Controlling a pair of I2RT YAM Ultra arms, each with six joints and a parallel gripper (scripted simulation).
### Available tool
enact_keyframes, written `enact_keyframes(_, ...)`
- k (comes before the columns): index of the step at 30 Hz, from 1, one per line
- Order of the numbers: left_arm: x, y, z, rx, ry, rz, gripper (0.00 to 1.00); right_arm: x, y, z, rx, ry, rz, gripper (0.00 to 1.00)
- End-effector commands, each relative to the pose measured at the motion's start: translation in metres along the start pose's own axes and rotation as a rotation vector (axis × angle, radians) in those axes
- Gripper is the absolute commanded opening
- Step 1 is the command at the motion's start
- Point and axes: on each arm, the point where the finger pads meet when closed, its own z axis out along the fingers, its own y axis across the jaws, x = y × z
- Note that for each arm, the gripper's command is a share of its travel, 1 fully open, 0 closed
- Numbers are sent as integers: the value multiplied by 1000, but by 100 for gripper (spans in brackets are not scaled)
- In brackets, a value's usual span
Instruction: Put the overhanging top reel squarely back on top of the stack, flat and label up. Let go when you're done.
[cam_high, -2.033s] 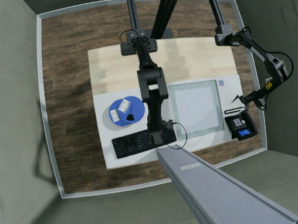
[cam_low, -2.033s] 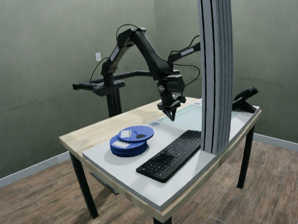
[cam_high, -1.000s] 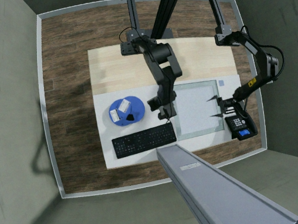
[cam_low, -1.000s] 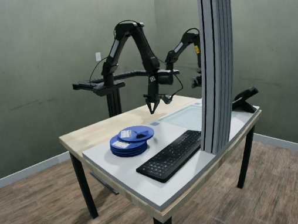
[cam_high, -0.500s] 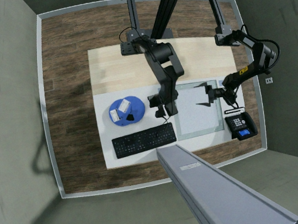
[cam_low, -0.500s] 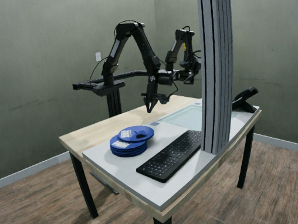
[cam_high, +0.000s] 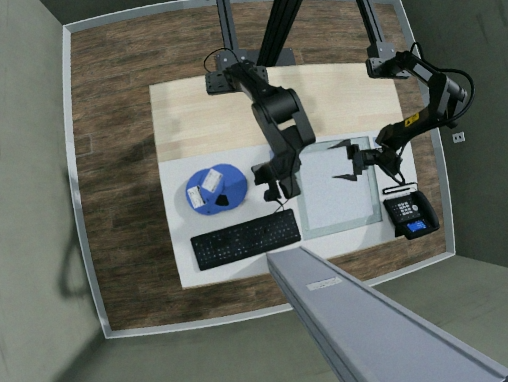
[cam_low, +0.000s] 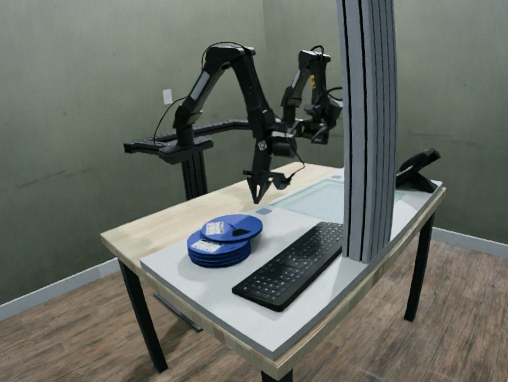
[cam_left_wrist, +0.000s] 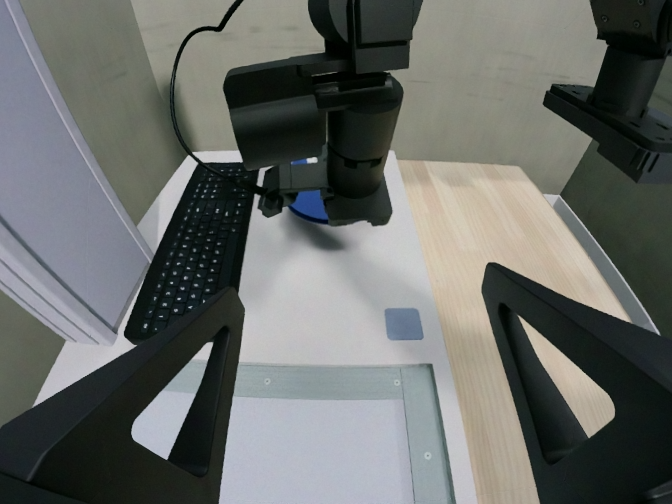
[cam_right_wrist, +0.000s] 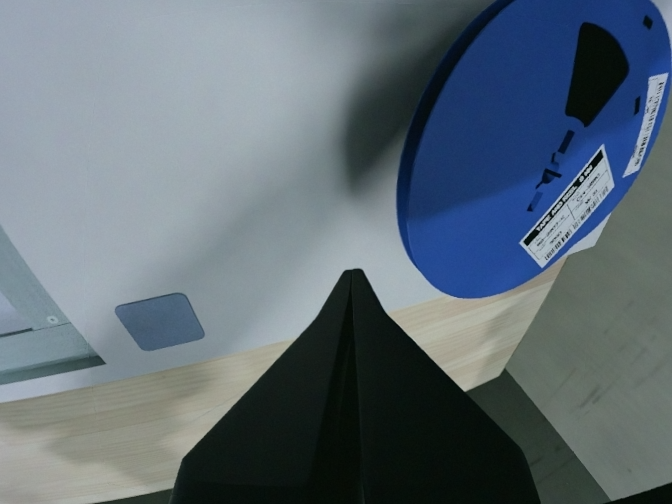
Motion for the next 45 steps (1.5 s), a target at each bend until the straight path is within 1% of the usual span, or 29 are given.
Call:
enact_keyframes(1,15,-5,6,17,11,-31,100,-14,0,7,10,-33,24,0)
enact_keyframes(17,28,1,12,-1,17,-51,100,-15,7,27,10,-34,20,0)
enact_keyframes(19,29,0,13,3,12,-58,100,-11,6,29,12,-23,14,0)
enact_keyframes(23,27,2,16,6,-5,-62,100,-19,-6,22,9,-50,26,0)
enact_keyframes(45,14,8,33,26,-55,-41,100,-18,-45,33,13,-55,28,0)
